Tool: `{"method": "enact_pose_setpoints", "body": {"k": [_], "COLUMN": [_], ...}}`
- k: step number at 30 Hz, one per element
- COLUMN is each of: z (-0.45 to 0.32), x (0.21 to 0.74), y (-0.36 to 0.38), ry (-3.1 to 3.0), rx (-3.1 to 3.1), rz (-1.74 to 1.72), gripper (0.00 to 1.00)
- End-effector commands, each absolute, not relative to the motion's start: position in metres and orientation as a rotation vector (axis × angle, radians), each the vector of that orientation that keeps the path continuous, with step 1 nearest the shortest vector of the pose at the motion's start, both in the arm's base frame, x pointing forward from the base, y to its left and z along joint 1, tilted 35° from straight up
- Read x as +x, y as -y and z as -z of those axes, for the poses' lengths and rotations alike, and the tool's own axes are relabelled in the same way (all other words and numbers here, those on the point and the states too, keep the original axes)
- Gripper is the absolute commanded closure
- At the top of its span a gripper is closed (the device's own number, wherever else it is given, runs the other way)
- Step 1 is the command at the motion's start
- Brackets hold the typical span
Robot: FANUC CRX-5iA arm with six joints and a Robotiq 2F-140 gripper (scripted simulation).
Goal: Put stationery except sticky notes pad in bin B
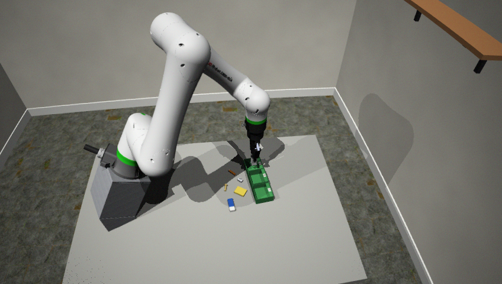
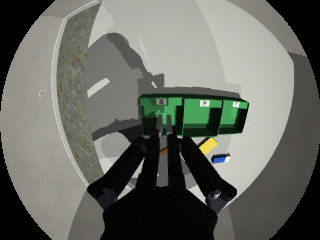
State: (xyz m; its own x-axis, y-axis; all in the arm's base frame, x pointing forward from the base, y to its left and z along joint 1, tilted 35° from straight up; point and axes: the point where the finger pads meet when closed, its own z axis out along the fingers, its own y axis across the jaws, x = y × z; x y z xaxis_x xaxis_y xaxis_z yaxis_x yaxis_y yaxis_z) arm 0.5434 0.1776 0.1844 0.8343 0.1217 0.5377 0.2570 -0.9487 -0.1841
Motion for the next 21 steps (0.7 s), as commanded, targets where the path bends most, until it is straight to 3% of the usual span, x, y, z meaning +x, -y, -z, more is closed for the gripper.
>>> {"method": "enact_pose_setpoints", "body": {"k": [1,21], "z": [-0.193,-0.268], "x": [0.538,0.494], "y": [-0.174,-0.148], "ry": [0.290,0.290], "rx": [-2.766,-2.766], "rz": [0.787,0.787], "gripper": [0.95,0.95]}}
